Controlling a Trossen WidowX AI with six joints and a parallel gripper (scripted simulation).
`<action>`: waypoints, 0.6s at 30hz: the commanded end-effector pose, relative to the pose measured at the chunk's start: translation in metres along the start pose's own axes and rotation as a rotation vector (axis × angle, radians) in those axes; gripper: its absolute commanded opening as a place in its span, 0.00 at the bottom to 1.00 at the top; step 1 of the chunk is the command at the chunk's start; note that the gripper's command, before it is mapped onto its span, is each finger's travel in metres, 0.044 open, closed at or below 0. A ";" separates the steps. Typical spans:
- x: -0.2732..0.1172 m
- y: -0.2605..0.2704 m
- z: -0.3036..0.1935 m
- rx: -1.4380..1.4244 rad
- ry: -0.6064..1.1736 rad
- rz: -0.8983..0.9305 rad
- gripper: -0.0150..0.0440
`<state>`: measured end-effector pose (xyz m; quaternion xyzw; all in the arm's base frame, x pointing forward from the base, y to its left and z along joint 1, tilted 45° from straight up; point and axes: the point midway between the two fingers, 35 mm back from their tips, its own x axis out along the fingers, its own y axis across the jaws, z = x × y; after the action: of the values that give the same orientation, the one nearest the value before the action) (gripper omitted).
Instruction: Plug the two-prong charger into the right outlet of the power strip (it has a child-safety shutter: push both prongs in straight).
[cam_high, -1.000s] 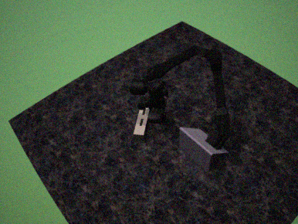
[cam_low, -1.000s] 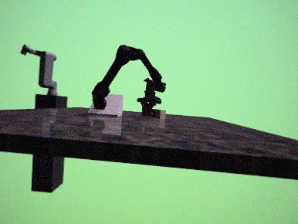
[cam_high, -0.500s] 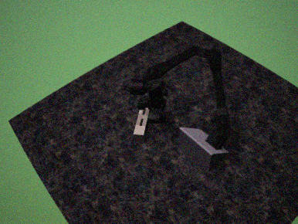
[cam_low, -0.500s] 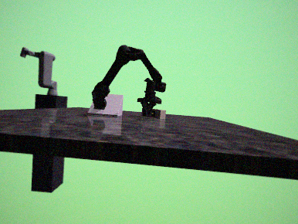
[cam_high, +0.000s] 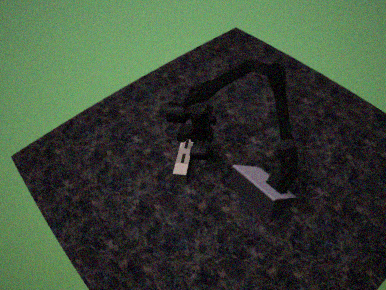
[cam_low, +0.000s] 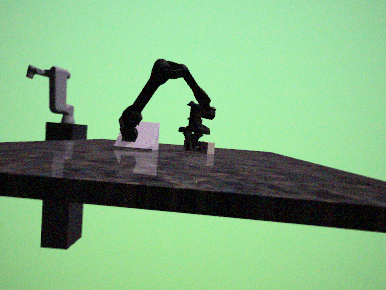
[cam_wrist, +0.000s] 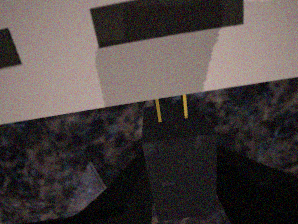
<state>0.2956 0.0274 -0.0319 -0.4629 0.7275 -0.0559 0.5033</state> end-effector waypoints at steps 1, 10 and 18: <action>0.000 0.002 0.002 -0.005 0.002 0.004 0.25; 0.000 0.002 0.003 -0.005 0.002 0.004 0.25; 0.000 0.002 0.004 -0.005 0.002 0.004 0.25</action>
<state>0.2983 0.0288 -0.0336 -0.4631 0.7276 -0.0557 0.5030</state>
